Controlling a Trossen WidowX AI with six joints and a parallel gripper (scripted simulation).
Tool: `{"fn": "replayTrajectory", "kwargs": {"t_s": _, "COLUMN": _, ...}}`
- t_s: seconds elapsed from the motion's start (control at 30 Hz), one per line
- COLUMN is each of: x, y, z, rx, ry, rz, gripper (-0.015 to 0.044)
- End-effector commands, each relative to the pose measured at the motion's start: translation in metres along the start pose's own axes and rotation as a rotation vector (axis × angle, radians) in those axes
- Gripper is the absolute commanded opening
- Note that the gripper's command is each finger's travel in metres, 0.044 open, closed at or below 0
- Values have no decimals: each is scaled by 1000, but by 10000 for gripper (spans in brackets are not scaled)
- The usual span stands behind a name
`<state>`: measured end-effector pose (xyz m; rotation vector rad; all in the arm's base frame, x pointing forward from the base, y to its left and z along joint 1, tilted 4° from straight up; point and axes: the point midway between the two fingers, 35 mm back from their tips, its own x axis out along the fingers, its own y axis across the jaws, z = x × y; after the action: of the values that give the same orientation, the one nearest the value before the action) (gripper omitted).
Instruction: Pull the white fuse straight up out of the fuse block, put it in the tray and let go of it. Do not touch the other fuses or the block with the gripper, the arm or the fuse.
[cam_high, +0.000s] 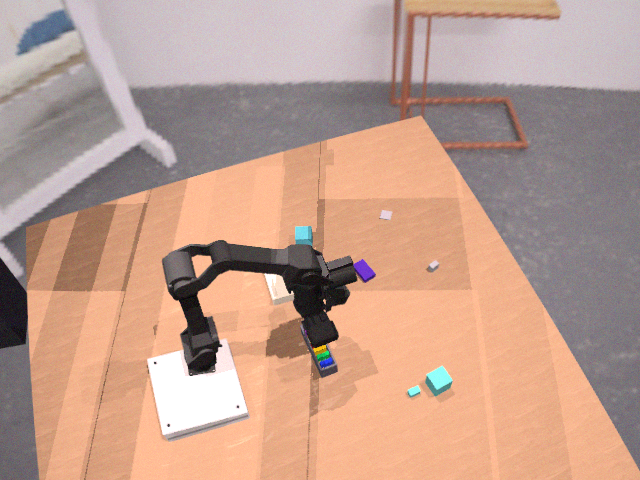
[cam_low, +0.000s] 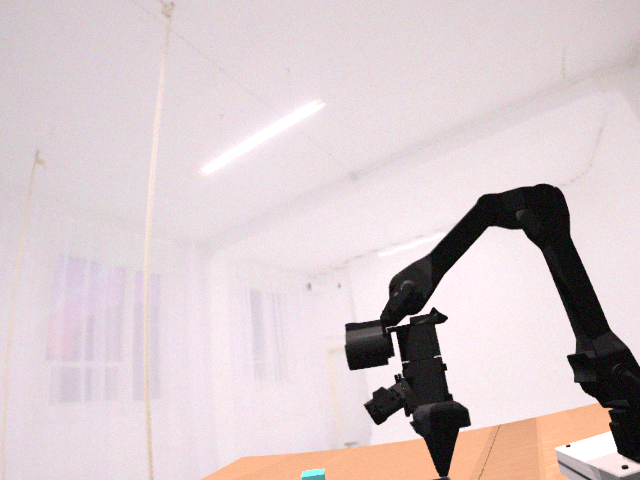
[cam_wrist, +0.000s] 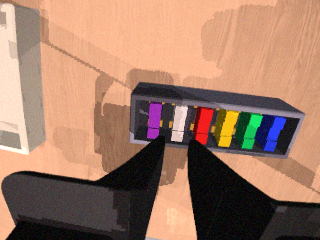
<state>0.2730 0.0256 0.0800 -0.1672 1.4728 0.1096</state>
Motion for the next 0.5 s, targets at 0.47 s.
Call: {"fn": "replayTrajectory", "kwargs": {"t_s": 0.47, "x": 18, "y": -2, "z": -1, "rx": -5, "ry": 5, "rz": 4, "gripper": 71}}
